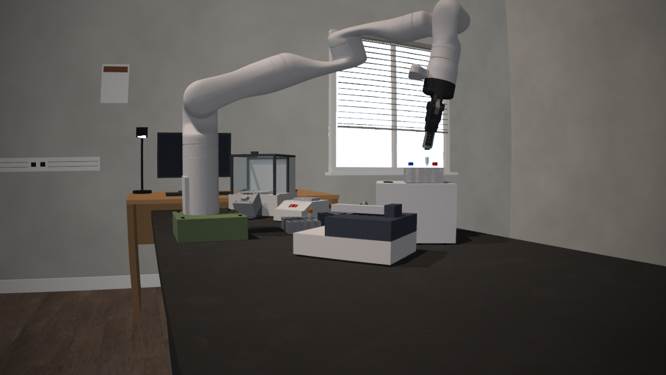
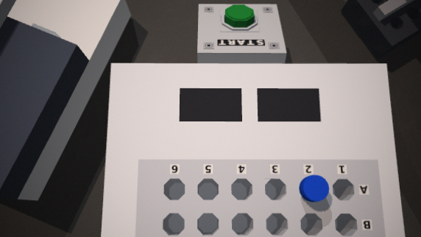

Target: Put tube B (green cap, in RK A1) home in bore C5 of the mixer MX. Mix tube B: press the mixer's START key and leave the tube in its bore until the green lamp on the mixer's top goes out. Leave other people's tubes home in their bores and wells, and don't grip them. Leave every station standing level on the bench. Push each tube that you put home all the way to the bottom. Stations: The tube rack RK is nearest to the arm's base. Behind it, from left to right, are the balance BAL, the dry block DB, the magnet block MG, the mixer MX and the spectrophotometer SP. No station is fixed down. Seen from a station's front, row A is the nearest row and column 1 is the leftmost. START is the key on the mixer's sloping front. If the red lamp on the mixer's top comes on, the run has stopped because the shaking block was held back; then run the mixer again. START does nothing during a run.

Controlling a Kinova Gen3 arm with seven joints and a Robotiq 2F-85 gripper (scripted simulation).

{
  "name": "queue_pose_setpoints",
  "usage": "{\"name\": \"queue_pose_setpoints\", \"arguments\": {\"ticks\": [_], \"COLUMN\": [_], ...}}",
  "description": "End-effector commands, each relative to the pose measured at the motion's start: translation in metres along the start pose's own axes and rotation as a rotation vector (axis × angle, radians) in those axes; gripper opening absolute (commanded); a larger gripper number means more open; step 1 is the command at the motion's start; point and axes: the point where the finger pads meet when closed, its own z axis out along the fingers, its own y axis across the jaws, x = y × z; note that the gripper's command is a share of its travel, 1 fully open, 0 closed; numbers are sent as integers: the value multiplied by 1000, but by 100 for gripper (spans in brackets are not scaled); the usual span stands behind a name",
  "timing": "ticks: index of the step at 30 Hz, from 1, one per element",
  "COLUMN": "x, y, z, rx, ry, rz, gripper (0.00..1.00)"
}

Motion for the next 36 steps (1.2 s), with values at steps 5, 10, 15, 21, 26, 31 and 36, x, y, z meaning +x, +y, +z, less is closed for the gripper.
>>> {"name": "queue_pose_setpoints", "arguments": {"ticks": [5,10,15,21,26,31,36], "x": [0,0,0,0,0,-1,-1], "y": [0,0,0,0,0,0,0], "z": [-1,-1,-1,-1,1,2,3], "rx": [0,0,0,0,0,0,0], "ry": [-2,-2,-2,-2,-2,-2,-2], "rz": [0,0,0,0,0,0,0], "gripper": [10,10,10,10,10,10,10]}}
